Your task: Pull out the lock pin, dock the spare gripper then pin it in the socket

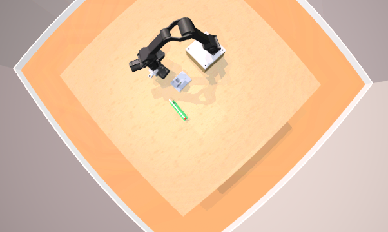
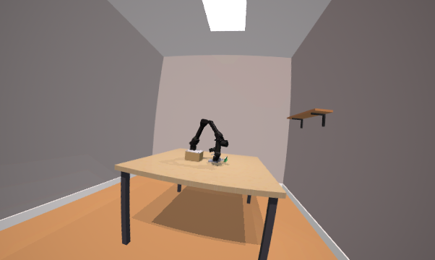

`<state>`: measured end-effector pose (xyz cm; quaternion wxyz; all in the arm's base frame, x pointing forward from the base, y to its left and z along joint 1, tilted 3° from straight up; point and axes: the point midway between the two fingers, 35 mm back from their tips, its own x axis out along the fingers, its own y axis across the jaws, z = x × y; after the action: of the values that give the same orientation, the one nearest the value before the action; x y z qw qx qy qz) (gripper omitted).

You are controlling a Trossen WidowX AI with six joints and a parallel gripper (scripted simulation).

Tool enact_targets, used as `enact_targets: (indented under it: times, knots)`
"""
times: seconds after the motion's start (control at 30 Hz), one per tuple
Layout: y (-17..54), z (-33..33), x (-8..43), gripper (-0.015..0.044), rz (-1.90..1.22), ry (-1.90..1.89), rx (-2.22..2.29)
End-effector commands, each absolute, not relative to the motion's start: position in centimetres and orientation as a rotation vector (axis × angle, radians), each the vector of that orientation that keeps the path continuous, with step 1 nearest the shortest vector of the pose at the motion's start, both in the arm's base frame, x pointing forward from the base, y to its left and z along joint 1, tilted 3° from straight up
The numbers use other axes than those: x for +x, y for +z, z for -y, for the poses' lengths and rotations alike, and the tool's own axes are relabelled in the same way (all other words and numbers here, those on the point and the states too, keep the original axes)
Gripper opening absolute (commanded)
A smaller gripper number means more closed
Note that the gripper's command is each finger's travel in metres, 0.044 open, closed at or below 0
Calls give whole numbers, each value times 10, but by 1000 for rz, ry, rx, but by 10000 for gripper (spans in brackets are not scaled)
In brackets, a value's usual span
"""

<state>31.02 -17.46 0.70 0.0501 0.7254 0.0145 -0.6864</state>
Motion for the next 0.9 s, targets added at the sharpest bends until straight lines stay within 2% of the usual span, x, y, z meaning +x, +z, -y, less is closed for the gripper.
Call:
enact_targets:
  times: [0.0,0.57,0.87]
  knots:
    - [11,175,311,0,57,-2115,2268]
    - [11,173,306,0,547,-2278,2471]
    - [2,173,306,0,594,-2290,2486]
